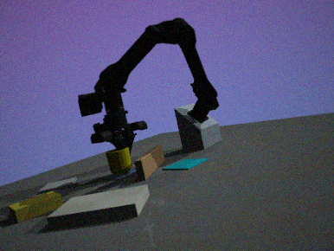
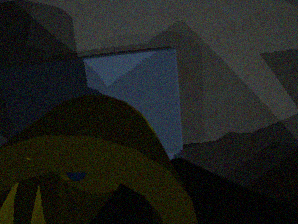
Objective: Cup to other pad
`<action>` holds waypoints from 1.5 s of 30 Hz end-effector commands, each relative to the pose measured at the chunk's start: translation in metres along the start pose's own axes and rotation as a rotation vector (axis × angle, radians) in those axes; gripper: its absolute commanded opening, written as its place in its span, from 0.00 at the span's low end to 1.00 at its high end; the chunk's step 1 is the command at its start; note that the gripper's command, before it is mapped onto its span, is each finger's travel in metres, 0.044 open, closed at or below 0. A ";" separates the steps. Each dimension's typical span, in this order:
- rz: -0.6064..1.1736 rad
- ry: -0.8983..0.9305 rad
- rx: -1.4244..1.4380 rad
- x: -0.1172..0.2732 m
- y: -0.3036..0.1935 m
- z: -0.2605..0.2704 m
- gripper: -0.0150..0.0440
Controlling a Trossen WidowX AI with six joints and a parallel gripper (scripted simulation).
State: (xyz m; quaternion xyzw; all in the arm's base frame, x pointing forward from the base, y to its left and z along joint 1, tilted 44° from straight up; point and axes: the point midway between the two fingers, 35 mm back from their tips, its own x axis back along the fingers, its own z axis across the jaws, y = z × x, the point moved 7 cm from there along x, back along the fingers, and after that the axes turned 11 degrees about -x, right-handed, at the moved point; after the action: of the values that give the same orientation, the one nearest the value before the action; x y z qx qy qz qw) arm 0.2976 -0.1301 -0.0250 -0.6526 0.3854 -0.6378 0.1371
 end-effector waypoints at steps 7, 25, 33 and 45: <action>-0.006 0.006 0.004 0.040 0.001 0.003 0.25; 0.000 0.006 -0.005 0.071 0.004 0.002 0.25; 0.000 0.006 -0.005 0.071 0.004 0.002 0.25; -0.001 0.005 -0.003 0.071 -0.007 -0.007 0.25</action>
State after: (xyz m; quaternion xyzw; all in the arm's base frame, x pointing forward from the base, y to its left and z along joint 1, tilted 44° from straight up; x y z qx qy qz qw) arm 0.2876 -0.1770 0.0280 -0.6516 0.3855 -0.6393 0.1343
